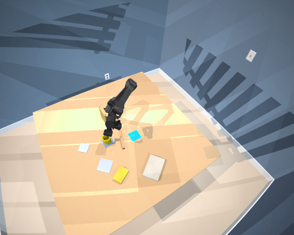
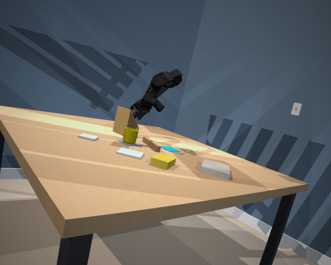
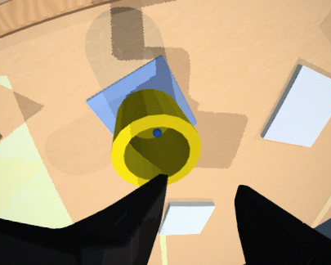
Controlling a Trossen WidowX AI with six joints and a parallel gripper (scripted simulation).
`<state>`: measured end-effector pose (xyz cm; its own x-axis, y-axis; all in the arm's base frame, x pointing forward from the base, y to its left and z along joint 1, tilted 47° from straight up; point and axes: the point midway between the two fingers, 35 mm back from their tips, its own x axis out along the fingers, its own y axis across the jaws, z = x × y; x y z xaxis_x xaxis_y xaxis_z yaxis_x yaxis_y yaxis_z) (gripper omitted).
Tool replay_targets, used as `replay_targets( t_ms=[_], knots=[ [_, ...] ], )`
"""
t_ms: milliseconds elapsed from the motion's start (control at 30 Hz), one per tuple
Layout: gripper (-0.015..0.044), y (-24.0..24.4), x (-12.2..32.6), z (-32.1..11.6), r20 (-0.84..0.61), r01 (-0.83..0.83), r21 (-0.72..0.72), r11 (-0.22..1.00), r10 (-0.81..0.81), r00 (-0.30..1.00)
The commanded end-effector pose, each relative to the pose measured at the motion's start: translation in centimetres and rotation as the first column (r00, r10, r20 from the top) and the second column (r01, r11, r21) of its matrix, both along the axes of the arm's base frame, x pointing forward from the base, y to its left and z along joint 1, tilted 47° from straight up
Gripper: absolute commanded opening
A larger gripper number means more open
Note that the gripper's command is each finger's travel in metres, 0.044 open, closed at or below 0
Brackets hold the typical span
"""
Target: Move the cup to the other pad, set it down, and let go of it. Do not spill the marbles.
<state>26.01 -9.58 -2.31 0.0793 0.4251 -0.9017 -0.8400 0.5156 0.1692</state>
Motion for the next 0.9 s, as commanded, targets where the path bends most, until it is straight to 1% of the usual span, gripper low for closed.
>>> replay_targets(
  t_ms=[0, 400, 867],
  knots=[
    [0.0167, 1.0, -4.9, -2.8, -0.041, -0.129, 0.345, 0.93, 0.152, 0.988],
    [0.0167, 1.2, -4.8, -3.1, -0.038, -0.131, 0.358, 0.924, 0.155, 0.987],
    [0.0167, 2.7, -4.7, -4.7, -0.038, -0.131, 0.358, 0.925, 0.155, 0.987]
  ],
)
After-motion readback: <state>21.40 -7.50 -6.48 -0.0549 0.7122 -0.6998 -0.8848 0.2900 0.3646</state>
